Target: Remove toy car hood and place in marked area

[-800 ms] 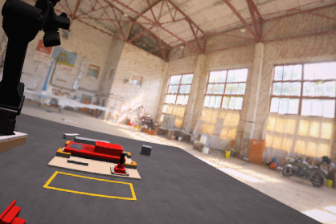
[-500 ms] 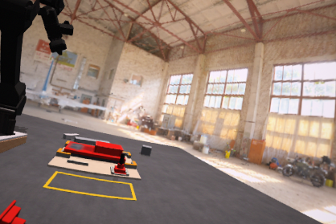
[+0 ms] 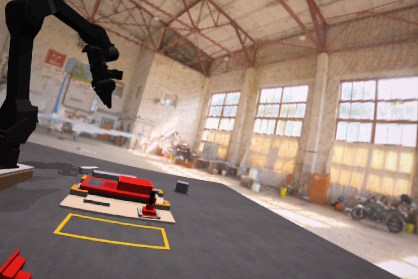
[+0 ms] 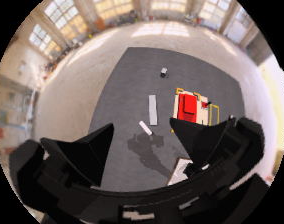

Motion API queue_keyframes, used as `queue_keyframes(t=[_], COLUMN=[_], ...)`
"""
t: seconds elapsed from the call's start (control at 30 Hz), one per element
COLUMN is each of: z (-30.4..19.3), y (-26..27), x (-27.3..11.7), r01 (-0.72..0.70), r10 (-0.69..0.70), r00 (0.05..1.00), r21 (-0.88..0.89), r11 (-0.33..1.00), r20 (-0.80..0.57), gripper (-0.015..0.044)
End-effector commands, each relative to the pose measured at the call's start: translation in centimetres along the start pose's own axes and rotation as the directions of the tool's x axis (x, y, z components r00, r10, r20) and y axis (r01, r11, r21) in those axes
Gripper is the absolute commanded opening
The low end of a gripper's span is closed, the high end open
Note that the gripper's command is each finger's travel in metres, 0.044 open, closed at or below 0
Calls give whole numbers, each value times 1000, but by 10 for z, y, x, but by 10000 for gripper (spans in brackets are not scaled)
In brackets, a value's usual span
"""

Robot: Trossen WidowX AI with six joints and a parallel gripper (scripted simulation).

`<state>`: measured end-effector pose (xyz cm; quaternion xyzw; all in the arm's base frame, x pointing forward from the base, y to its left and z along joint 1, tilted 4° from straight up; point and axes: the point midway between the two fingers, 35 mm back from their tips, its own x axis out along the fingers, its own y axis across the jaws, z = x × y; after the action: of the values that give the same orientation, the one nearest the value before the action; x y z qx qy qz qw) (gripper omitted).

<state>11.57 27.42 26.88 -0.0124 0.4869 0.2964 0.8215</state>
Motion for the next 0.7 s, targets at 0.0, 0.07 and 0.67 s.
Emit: queue_keyframes(t=[0.0,0.07,0.67], z=[24,31,30], y=[-44,-68,-256], x=[41,58,130], r01=[135,184,323], r10=[-133,-179,-198], r00=[987,973,836], r21=[14,22,167], r11=[991,983,932], r20=[-94,-145,-511], gripper=[440,440,440])
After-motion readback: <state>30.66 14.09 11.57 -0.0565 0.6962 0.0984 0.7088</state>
